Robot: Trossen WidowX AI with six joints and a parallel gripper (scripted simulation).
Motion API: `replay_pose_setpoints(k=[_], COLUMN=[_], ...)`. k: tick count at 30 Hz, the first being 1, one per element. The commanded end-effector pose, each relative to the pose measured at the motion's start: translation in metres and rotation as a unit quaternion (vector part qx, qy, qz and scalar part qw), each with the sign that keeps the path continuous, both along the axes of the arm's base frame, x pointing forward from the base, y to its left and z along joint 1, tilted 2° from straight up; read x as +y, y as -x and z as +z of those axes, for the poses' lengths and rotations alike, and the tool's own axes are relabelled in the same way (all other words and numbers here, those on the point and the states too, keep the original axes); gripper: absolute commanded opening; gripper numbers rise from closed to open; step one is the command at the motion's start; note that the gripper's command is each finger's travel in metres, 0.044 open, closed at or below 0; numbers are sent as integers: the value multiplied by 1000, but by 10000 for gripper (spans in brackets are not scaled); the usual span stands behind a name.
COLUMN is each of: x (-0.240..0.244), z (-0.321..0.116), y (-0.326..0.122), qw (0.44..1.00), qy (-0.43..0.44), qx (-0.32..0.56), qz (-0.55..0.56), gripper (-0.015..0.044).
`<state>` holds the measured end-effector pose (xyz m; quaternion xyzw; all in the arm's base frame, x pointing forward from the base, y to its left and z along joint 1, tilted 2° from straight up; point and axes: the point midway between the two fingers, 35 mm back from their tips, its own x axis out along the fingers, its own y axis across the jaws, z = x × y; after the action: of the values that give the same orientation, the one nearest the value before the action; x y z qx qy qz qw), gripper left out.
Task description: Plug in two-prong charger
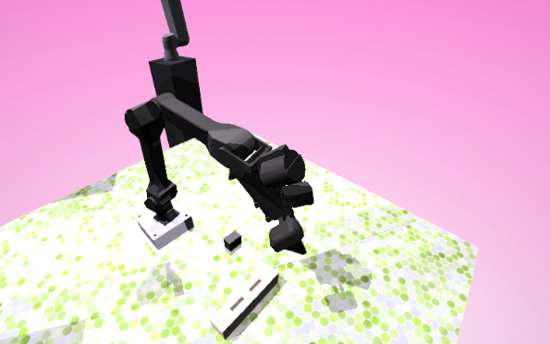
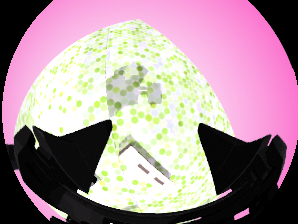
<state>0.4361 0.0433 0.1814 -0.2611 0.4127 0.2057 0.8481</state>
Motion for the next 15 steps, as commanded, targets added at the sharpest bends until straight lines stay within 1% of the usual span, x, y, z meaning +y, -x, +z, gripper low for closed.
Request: replay_pose_setpoints(k=[1,15], x=[6,19], z=[-16,-63], y=[18,79], qw=[999,983], qy=[23,85], qx=[28,116], qz=[26,112], gripper=[440,440])
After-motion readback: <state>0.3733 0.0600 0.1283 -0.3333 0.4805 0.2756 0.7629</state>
